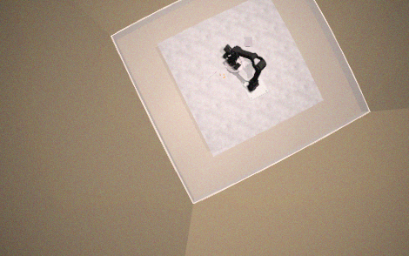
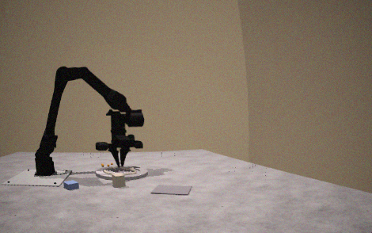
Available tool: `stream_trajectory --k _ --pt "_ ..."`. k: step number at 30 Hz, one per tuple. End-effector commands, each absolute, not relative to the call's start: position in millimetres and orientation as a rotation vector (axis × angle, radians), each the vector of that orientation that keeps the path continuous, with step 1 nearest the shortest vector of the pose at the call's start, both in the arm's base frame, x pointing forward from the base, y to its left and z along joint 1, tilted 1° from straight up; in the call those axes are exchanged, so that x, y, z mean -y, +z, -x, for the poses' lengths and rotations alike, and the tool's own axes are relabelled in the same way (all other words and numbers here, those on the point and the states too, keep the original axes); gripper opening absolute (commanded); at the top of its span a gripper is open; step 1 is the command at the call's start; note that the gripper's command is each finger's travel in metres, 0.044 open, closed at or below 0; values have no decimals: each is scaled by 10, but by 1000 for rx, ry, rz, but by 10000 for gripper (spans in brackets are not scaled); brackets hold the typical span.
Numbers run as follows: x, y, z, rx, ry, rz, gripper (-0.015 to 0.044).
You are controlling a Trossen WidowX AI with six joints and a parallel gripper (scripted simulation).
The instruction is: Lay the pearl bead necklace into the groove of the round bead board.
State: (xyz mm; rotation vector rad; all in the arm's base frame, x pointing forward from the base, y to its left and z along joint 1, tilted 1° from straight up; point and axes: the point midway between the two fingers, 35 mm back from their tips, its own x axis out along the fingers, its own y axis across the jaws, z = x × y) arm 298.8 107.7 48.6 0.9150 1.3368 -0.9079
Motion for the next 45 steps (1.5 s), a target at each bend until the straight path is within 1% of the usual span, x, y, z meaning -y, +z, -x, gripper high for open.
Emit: stream_trajectory --k 1,25,37,45 --pt "-1077 489 -2989 -1336 -907 -915 0" --pt "-1081 546 -2985 -1340 -912 -918 0" --pt "-1207 549 -3067 -1341 -911 -919 0" --pt "-1206 467 -3069 -1341 -911 -919 0"
